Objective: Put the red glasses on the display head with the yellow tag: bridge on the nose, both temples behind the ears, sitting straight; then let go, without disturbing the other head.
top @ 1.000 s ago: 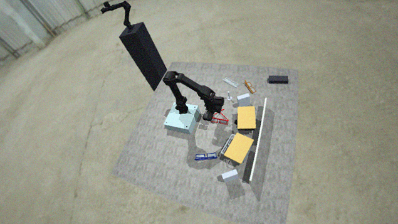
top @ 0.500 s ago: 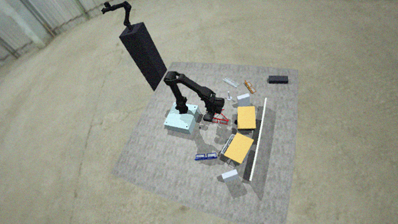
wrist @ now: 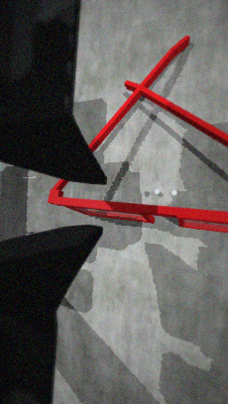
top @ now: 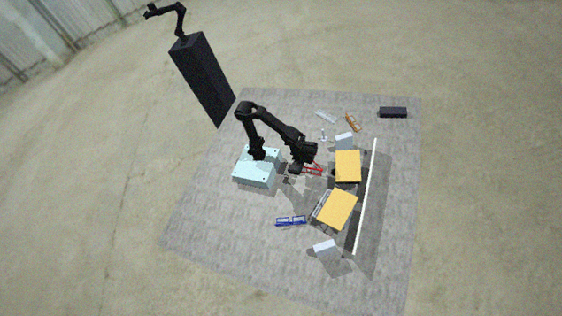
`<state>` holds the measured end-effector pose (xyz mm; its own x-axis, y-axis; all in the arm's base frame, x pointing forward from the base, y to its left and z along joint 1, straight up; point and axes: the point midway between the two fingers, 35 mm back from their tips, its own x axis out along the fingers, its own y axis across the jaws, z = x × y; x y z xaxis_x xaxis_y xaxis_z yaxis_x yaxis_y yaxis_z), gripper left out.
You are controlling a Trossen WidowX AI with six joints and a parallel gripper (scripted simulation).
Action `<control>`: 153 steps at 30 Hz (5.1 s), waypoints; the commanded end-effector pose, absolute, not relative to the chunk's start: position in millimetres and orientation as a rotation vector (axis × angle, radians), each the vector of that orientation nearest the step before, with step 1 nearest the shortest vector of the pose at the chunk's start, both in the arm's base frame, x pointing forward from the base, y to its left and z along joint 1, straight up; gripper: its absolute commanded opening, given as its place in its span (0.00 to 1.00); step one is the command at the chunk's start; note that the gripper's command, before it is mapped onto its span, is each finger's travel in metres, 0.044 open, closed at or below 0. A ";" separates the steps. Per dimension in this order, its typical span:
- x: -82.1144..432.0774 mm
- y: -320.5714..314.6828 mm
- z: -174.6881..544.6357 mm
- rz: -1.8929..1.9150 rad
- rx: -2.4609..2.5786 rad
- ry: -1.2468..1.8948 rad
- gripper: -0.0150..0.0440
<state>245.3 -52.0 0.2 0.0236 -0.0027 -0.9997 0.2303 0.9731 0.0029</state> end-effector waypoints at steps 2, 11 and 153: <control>244.1 -53.1 -9.8 -0.179 0.176 1.542 0.46; 242.3 -54.1 -24.4 -0.179 0.175 1.542 0.46; 281.5 134.3 19.4 -0.165 0.189 1.540 0.25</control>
<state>283.2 135.8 19.7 0.0236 0.0126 -0.9996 0.2249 0.9742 0.0176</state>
